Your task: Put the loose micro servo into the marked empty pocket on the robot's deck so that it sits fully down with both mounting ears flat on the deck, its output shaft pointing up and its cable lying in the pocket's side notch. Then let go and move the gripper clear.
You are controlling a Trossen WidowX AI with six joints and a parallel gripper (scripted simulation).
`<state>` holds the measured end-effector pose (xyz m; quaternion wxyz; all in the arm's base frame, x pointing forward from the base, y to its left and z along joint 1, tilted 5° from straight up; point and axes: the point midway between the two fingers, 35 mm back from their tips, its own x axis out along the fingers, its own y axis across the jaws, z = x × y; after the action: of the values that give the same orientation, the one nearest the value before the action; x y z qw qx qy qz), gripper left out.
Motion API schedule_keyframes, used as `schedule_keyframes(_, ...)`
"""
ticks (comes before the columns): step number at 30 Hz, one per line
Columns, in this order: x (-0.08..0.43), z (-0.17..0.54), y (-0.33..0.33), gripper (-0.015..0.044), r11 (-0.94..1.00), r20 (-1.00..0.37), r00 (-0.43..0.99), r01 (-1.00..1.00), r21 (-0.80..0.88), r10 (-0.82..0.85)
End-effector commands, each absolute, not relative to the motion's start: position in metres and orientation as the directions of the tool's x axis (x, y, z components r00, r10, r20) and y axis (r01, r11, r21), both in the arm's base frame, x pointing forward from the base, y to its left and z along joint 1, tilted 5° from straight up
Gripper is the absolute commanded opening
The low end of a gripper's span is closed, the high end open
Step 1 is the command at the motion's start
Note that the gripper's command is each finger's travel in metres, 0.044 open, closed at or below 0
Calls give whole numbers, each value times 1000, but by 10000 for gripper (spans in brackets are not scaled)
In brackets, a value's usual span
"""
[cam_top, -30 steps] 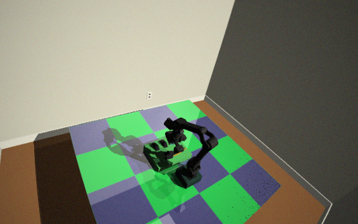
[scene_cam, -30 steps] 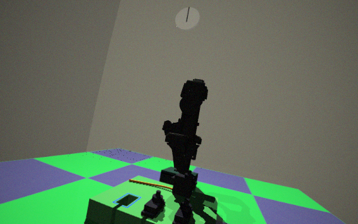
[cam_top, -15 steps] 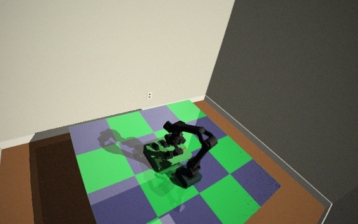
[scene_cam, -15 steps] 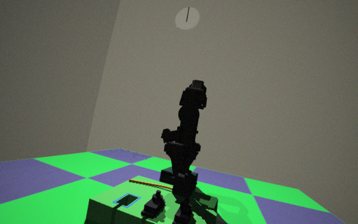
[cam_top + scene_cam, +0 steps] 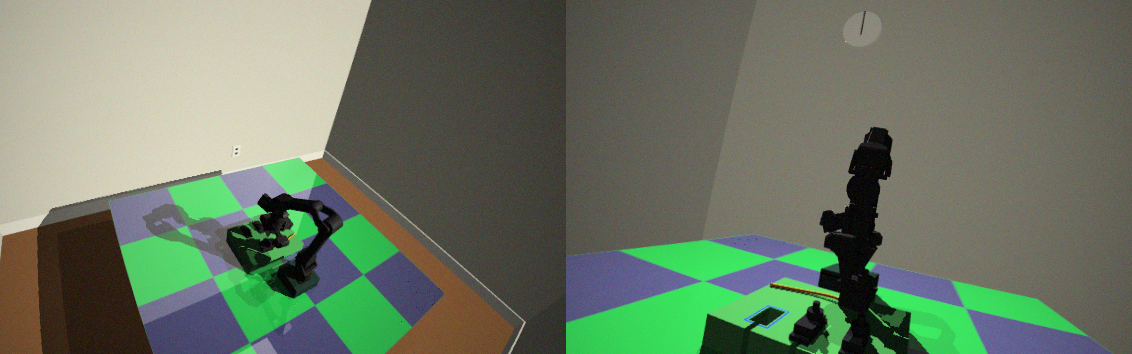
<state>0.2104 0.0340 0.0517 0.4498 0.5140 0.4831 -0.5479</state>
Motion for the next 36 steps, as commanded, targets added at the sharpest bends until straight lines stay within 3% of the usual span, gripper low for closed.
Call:
schedule_keyframes(1, 211, 51, 35, 204, -132, -998, -66, 989, -67, 8)
schedule_keyframes(5, 211, 51, 35, 99, -132, -998, -66, 989, -67, 8)
schedule_keyframes(9, 211, 51, 35, 72, -132, -998, -66, 989, -67, 8)
schedule_keyframes(12, 211, 56, 35, 0, -132, -998, -66, 989, -67, 8)
schedule_keyframes(36, 211, 81, 34, 0, -132, -998, -66, 989, -67, 8)
